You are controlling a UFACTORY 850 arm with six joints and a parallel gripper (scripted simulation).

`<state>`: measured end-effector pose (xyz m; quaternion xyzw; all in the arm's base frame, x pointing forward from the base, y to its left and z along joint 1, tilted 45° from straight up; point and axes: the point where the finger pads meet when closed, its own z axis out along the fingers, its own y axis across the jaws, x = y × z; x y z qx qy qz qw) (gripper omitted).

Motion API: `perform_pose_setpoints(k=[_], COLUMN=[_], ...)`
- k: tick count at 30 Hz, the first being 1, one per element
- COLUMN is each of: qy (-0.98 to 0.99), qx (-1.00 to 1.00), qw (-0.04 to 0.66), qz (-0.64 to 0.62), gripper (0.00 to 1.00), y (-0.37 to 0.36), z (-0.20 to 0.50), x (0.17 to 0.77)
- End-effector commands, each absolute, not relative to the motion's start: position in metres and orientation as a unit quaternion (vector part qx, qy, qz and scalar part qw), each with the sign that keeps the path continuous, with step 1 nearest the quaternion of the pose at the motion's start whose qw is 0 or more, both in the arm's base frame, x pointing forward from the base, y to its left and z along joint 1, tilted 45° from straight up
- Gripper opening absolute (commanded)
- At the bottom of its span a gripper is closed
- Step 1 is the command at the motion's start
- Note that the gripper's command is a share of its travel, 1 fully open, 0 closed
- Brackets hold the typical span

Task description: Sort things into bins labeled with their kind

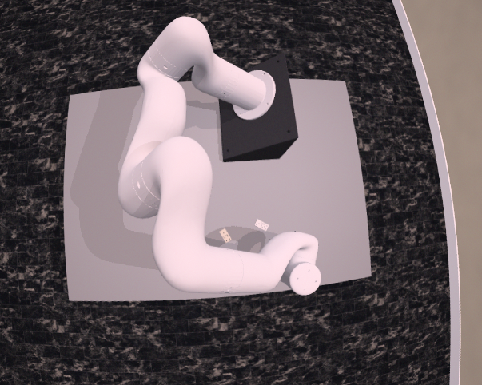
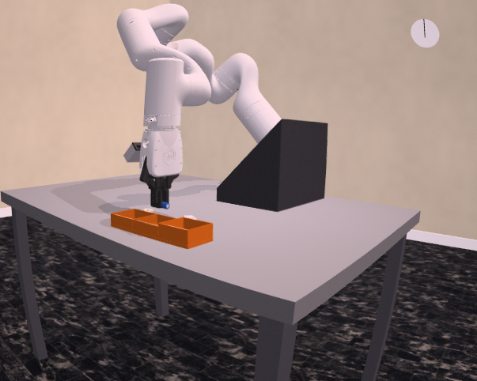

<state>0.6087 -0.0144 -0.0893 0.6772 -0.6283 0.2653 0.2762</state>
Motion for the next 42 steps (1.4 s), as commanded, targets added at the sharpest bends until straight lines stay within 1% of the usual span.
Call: perform_pose_setpoints(k=[1,19,34,35,42], qy=[-0.629,-0.629,-0.629,-0.629,-0.629], qx=[0.677,0.677,0.677,0.677,0.677], qw=[0.275,0.275,0.275,0.275,0.275], qz=[0.266,0.266,0.266,0.266,0.266], gripper=[0.00,0.00,0.00,0.28,0.28], y=[-0.014,-0.033,-0.036,-0.036,-0.036], z=[-0.089,-0.109,-0.112,-0.112,-0.112], x=[0.609,0.610,0.610,0.610,0.610])
